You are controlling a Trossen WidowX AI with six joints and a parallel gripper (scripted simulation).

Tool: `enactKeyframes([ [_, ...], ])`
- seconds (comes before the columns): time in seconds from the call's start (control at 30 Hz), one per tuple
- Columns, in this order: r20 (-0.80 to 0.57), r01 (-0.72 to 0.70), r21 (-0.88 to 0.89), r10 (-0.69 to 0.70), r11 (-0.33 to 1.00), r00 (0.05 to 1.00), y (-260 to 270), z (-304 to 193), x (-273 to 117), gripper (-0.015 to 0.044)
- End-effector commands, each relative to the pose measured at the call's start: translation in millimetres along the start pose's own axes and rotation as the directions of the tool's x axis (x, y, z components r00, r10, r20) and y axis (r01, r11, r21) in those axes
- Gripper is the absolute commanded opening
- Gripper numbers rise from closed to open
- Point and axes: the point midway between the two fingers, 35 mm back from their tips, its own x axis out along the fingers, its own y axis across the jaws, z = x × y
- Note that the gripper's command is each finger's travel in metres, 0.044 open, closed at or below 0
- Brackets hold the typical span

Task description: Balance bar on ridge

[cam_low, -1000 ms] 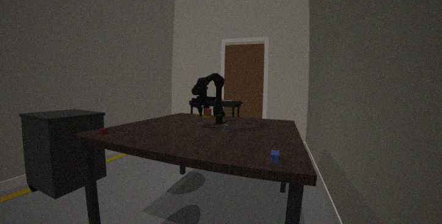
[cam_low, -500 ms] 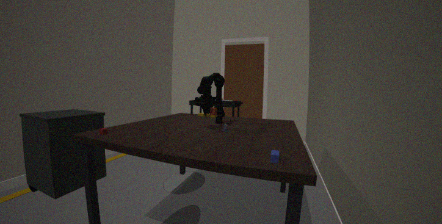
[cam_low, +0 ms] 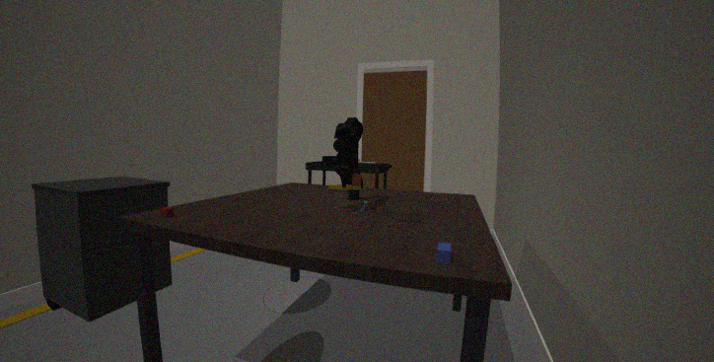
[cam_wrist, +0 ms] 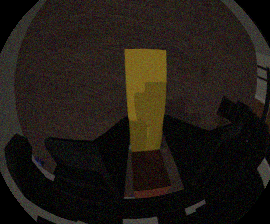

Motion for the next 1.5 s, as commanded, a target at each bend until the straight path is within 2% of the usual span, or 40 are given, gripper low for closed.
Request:
enactKeyframes([
  [0.0, 0.002, -0.005, -0.118, 0.005, 0.993, 1.000, 7.5, -12.8, -2.1, 0.0000],
  [0.57, -0.003, -0.008, -0.508, 0.008, 0.861, 1.000, 37.7, -67.6, -2.8, 0.0000],
  [1.47, -0.003, -0.008, -0.517, 0.008, 0.856, 1.000, 42.5, -71.1, 33.5, 0.0000],
])
